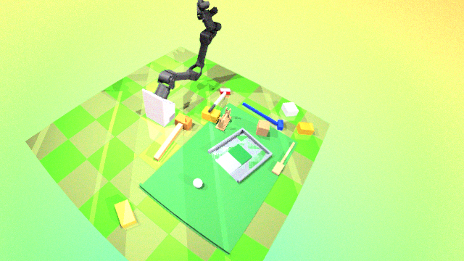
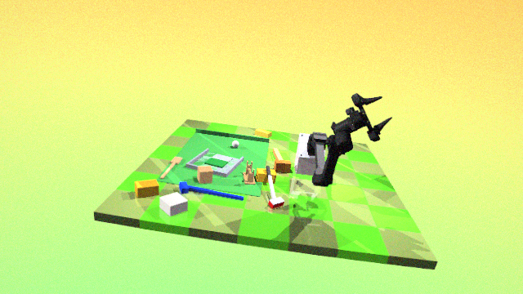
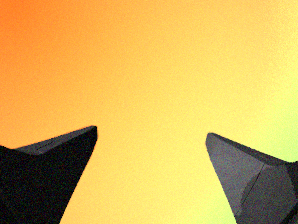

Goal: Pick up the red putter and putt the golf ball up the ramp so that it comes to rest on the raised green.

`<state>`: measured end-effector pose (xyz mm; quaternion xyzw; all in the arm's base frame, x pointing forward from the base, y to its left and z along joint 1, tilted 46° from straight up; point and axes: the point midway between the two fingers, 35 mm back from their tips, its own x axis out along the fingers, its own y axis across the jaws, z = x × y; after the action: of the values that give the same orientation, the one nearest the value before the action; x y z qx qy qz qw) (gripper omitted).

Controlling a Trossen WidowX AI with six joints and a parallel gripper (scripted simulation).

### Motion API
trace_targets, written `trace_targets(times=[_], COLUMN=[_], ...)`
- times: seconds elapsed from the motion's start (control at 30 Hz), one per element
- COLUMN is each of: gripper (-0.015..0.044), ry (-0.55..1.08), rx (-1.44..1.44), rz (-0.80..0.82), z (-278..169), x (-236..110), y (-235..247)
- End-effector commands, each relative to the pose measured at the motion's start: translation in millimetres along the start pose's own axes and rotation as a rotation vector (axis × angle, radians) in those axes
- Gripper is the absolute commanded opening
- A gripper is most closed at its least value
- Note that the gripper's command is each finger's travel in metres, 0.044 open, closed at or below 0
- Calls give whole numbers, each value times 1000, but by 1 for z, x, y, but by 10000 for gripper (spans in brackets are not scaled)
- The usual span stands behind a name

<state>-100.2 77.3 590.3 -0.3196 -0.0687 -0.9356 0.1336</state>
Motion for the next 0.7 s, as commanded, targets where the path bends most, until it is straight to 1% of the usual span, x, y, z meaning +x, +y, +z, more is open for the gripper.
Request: trace_targets(times=[0.0,0.03,0.17,0.33,0.5,0.67], gripper=[426,440,440,440,440,440], ry=[-1,-3,-32,-92,-188,-307], rx=[-3,-10,-62,-106,-126,-128], rz=[10,41,281,583,906,1227], z=[-1,-2,-13,-22,-25,-24], x=[1,4,14,4,-35,-96], y=[3,11,76,157,233,292])
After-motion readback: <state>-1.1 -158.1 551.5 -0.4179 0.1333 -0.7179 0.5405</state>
